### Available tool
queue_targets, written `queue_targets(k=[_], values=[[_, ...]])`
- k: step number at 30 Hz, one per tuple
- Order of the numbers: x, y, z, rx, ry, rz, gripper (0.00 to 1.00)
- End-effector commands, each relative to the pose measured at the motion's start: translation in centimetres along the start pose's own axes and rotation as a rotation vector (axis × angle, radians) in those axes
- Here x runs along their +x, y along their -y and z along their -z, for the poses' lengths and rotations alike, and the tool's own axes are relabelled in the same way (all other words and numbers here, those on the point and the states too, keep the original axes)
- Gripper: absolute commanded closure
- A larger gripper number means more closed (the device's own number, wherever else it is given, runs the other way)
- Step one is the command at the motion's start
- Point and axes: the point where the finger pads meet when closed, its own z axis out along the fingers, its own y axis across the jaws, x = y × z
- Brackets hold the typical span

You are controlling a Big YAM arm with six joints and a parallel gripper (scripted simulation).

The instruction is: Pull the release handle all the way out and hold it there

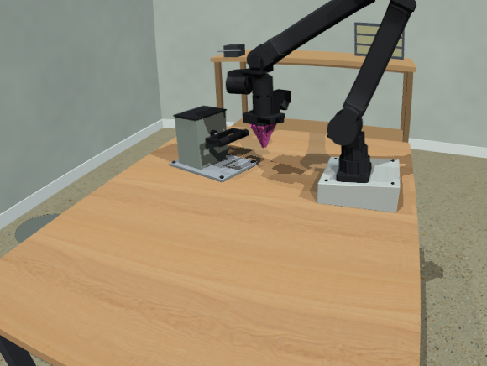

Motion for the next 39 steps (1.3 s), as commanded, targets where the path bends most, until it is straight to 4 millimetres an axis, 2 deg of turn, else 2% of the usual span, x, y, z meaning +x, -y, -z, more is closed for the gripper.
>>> queue_targets(k=[1, 11, 12, 39], values=[[0.11, 0.63, 0.11, 0.005, 0.002, -0.003, 1.00], [0.11, 0.63, 0.11, 0.005, 0.002, -0.003, 1.00], [0.11, 0.63, 0.11, 0.005, 0.002, -0.003, 0.52], [0.11, 0.63, 0.11, 0.005, 0.002, -0.003, 0.52]])
